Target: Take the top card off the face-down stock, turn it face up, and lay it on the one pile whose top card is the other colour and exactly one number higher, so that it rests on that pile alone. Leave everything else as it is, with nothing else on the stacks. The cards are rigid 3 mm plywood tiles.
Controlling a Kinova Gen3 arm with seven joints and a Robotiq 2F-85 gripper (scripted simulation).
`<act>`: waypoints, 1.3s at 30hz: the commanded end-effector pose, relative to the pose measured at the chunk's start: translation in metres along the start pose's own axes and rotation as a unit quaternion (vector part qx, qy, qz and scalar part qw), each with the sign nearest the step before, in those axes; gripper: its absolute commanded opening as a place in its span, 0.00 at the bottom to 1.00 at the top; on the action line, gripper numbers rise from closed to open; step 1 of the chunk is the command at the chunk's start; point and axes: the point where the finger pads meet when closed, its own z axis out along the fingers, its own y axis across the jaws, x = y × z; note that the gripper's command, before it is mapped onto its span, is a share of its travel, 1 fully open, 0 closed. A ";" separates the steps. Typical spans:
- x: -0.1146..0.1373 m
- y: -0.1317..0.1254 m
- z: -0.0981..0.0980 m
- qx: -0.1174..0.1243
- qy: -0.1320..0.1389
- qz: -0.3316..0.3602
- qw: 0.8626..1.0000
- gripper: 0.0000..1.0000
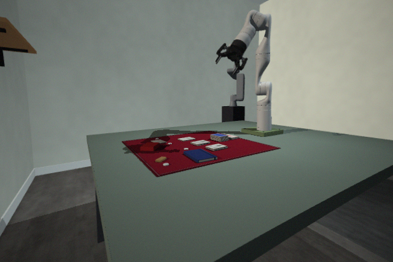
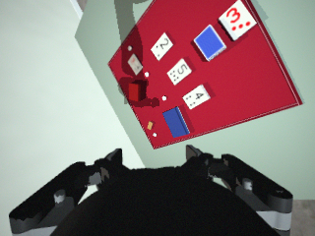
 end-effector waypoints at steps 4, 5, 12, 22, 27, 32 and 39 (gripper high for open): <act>0.000 -0.001 -0.001 0.001 -0.001 0.000 1.000 1.00; 0.000 -0.001 -0.001 0.001 -0.001 0.000 1.000 1.00; 0.000 -0.001 -0.001 0.001 -0.001 0.000 1.000 1.00; 0.000 0.000 0.000 0.000 0.000 -0.001 1.000 1.00; 0.005 0.002 0.006 -0.006 0.005 -0.009 1.000 1.00; 0.016 0.007 0.018 -0.018 0.016 -0.026 0.999 1.00; 0.035 0.016 0.037 -0.040 0.032 -0.054 0.997 1.00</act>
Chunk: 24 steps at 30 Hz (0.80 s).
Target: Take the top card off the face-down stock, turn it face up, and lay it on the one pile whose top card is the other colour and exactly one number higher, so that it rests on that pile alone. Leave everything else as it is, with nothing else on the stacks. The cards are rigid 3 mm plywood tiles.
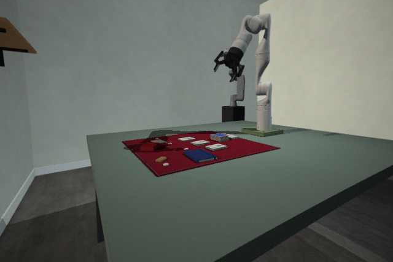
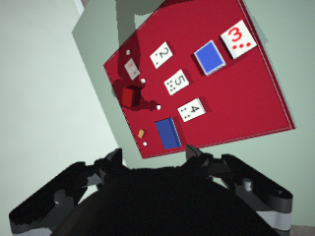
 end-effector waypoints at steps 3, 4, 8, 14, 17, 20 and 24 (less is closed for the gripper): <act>0.023 0.009 0.026 -0.026 0.021 -0.023 0.999 1.00; 0.028 0.012 0.031 -0.032 0.025 -0.031 0.999 1.00; 0.051 0.025 0.053 -0.062 0.038 -0.061 0.995 1.00; 0.076 0.041 0.075 -0.096 0.048 -0.092 0.990 1.00; 0.095 0.054 0.091 -0.123 0.053 -0.114 0.984 1.00; 0.115 0.067 0.105 -0.150 0.054 -0.135 0.978 1.00; 0.140 0.085 0.121 -0.184 0.052 -0.159 0.969 1.00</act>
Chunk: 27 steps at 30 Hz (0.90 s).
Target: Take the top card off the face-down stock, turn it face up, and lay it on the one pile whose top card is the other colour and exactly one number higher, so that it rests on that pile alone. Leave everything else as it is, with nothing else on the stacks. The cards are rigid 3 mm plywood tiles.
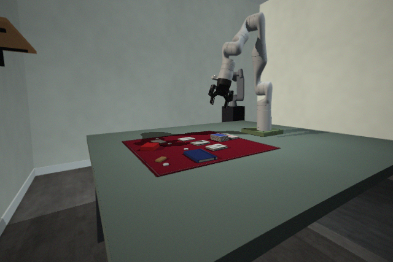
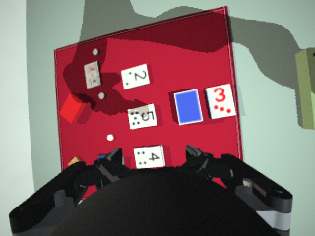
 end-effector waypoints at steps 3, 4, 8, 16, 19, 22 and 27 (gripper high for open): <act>0.032 0.022 0.035 -0.045 0.002 -0.010 0.999 1.00; 0.032 0.022 0.035 -0.045 0.002 -0.010 0.999 1.00; 0.042 0.035 0.049 -0.064 -0.004 -0.025 0.998 1.00; 0.062 0.063 0.074 -0.100 -0.021 -0.053 0.993 1.00; 0.066 0.070 0.079 -0.108 -0.026 -0.060 0.992 1.00; 0.067 0.072 0.081 -0.110 -0.028 -0.061 0.992 1.00; 0.071 0.078 0.085 -0.116 -0.032 -0.066 0.990 1.00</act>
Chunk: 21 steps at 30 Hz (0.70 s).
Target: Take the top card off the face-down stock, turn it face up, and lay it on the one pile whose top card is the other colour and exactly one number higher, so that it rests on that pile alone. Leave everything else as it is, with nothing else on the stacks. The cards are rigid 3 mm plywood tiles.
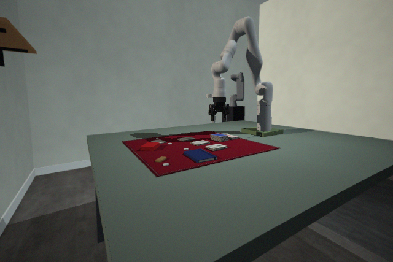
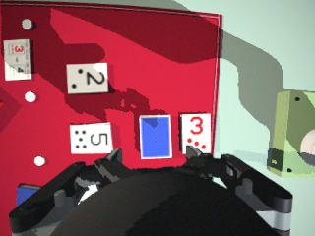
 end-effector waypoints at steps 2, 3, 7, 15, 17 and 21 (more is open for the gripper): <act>0.005 0.003 0.004 -0.005 -0.001 0.003 1.000 1.00; 0.005 0.004 0.004 -0.005 -0.002 0.003 1.000 1.00; 0.005 0.004 0.004 -0.005 -0.002 0.002 1.000 1.00; 0.005 0.004 0.004 -0.005 -0.002 0.002 1.000 1.00; 0.005 0.004 0.004 -0.005 -0.002 0.002 1.000 1.00; 0.005 0.004 0.004 -0.005 -0.002 0.002 1.000 0.85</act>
